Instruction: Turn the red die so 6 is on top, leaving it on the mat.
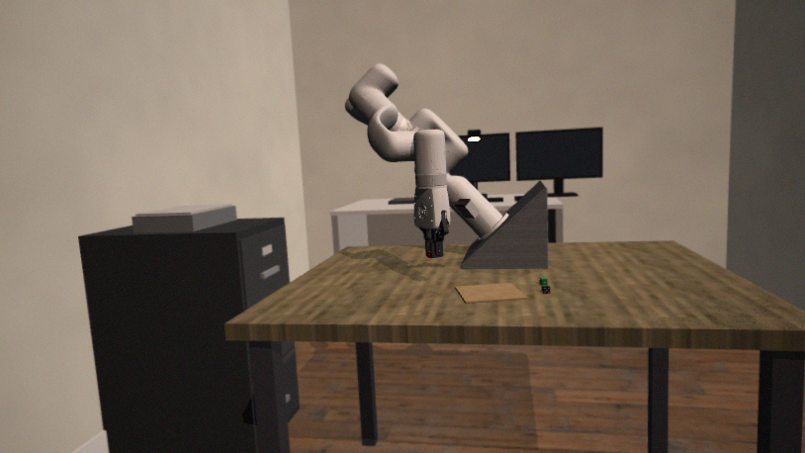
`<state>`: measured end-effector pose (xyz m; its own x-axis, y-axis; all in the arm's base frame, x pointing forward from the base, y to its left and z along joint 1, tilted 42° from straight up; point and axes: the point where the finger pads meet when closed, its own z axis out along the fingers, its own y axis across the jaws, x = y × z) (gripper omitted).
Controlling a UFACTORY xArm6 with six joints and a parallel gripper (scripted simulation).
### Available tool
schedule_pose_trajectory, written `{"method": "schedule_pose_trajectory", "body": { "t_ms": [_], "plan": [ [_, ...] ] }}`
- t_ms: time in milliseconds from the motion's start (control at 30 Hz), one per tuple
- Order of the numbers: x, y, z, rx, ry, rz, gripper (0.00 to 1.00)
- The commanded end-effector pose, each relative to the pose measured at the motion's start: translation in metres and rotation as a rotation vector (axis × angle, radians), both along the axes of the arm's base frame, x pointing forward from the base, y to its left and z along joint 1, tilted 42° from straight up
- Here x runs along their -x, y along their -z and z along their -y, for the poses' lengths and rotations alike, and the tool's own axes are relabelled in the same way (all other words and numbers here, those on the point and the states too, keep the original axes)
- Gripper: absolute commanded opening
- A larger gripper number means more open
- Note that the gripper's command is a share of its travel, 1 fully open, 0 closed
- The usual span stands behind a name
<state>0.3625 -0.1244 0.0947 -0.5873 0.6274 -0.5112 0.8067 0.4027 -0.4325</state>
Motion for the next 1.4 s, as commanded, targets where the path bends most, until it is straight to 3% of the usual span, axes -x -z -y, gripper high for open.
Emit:
{"method": "schedule_pose_trajectory", "body": {
  "t_ms": [0, 633, 1367],
  "plan": [
    [-0.001, -0.014, -0.011, 0.002, 0.001, 0.001, 0.11],
    [-0.004, -0.014, -0.014, 0.006, 0.042, 0.038, 0.11],
    [-0.025, 0.009, -0.039, 0.046, 0.534, 0.479, 0.11]
  ]
}}
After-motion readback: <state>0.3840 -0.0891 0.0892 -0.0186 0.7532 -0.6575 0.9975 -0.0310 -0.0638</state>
